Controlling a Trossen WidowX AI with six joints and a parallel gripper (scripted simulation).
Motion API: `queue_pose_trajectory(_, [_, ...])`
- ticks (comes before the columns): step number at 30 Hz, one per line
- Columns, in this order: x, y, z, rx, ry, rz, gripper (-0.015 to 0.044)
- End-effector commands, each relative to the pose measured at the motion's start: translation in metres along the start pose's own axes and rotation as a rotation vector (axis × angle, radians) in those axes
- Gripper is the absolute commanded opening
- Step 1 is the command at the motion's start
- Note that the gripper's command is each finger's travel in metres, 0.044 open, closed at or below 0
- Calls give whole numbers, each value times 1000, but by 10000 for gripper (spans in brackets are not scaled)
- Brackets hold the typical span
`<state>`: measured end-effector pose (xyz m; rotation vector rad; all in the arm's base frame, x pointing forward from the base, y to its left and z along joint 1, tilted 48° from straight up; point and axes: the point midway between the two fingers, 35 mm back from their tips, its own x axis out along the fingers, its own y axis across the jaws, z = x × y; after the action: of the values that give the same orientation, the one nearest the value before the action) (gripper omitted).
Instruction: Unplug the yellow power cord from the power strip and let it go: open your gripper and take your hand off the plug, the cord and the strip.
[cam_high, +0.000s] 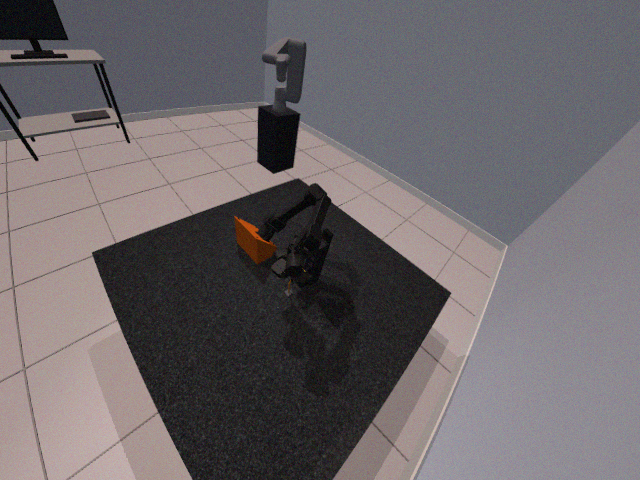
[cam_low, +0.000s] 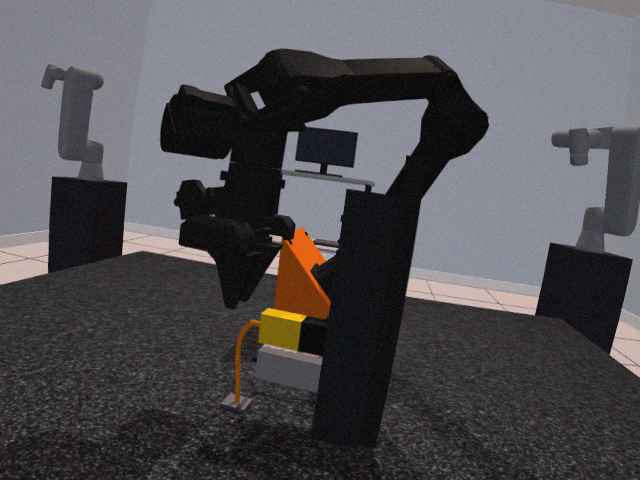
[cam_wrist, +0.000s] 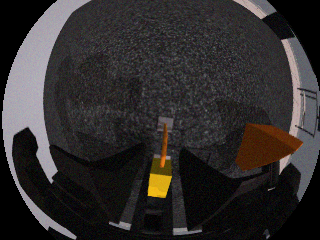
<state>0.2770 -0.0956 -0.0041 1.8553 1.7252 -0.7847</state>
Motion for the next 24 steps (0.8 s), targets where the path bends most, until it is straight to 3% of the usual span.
queue_pose_trajectory(1, [2,-3,-5,0,30,-6,160])
queue_pose_trajectory(24, [1,-3,-36,1,31,-6,160])
